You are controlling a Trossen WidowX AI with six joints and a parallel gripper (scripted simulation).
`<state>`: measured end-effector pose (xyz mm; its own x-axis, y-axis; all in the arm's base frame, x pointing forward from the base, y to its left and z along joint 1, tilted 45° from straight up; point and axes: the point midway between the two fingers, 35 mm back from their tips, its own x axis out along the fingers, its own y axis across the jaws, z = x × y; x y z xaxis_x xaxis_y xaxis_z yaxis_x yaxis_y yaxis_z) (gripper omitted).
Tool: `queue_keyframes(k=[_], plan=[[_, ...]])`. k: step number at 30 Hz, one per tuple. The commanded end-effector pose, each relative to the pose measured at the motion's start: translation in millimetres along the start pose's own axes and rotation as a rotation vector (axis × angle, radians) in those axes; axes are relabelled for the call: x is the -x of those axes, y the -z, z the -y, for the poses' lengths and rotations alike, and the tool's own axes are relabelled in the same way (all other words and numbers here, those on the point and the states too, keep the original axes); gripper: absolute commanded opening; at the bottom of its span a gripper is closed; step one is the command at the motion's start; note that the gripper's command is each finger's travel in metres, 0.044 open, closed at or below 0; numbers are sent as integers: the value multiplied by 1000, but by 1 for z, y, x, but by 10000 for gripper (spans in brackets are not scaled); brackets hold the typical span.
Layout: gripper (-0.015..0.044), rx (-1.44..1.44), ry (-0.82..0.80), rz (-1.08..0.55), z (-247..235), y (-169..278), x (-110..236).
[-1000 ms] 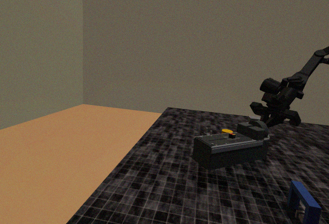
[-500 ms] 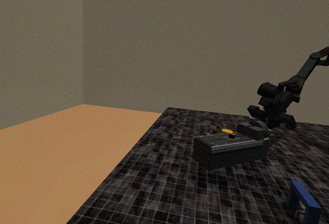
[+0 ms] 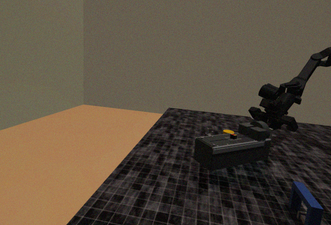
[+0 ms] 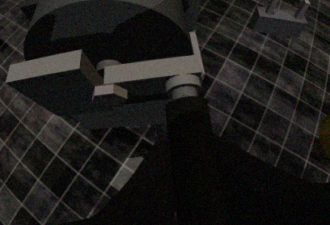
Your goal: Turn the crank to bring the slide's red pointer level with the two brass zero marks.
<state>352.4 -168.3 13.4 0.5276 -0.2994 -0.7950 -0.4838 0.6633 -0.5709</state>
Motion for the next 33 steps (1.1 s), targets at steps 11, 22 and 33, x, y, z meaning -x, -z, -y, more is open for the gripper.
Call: queue_keyframes(k=[11,22,33], plan=[[0,0,0,0,0,0,0],[289,0,0,0,0,0,0],[440,-1,-1,0,1,-14,13]])
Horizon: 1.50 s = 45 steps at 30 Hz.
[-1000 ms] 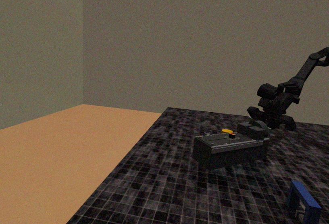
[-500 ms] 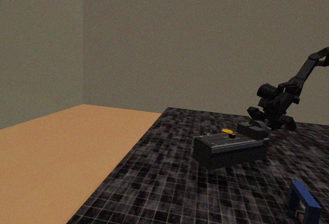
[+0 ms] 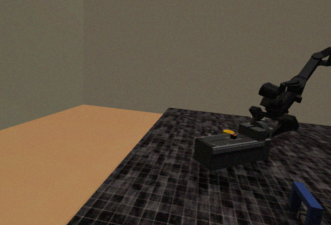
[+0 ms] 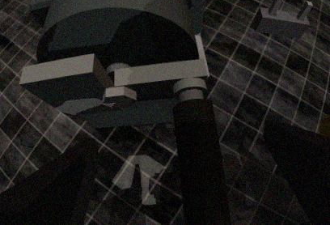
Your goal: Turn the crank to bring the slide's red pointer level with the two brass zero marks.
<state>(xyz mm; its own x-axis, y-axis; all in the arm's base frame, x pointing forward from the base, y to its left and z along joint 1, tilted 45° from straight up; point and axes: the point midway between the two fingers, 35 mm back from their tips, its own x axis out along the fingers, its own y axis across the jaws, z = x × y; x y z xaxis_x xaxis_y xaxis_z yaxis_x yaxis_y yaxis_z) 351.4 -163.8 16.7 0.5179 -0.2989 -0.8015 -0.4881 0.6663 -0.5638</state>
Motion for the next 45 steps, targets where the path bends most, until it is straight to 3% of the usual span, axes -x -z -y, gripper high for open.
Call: queue_keyframes(k=[1,9,19,45], plan=[[440,-1,8,8,2,-15,12],[440,-1,6,9,2,-39,36],[440,2,2,13,0,-90,88],[440,-319,306,-34,-52,-183,0]])
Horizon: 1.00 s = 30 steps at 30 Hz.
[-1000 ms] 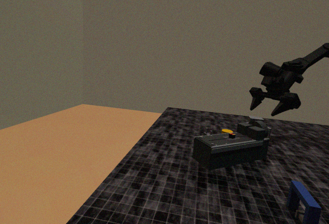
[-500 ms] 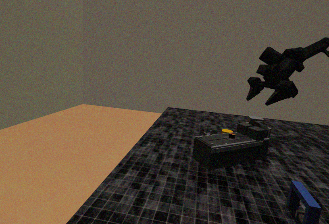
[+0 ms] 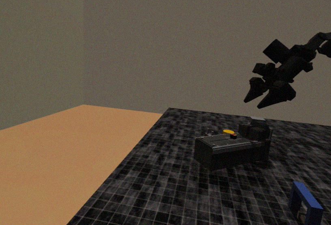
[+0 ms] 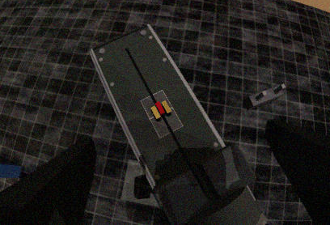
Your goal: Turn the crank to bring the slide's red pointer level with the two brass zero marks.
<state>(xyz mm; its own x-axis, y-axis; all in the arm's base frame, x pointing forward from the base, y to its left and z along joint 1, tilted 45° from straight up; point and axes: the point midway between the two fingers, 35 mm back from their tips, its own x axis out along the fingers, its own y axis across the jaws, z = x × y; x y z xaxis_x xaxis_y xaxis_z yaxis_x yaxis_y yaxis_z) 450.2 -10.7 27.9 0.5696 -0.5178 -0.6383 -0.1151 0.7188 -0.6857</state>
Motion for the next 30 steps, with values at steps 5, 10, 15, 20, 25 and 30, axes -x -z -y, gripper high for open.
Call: queue_keyframes(k=[5,10,15,20,25,30], plan=[[440,-33,27,7,-7,17,-29],[440,-32,29,8,-7,34,-46],[440,-32,29,8,-7,34,-46],[440,-32,29,8,-7,34,-46],[440,-32,29,8,-7,34,-46],[440,-36,29,6,-7,17,-28]])
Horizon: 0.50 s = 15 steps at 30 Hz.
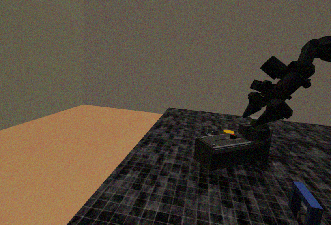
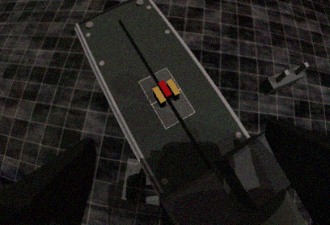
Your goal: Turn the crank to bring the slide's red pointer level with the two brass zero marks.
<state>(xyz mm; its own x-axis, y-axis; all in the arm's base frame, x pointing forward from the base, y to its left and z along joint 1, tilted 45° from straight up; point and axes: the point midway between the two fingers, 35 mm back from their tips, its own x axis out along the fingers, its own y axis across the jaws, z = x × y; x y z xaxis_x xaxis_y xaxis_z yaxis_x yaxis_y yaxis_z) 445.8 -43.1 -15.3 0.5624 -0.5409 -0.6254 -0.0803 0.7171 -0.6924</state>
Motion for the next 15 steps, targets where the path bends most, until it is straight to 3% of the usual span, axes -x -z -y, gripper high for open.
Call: queue_keyframes(k=[1,6,15], plan=[[440,-12,4,17,0,-23,21],[440,-12,3,16,2,-38,41],[440,116,-111,6,46,-16,57]])
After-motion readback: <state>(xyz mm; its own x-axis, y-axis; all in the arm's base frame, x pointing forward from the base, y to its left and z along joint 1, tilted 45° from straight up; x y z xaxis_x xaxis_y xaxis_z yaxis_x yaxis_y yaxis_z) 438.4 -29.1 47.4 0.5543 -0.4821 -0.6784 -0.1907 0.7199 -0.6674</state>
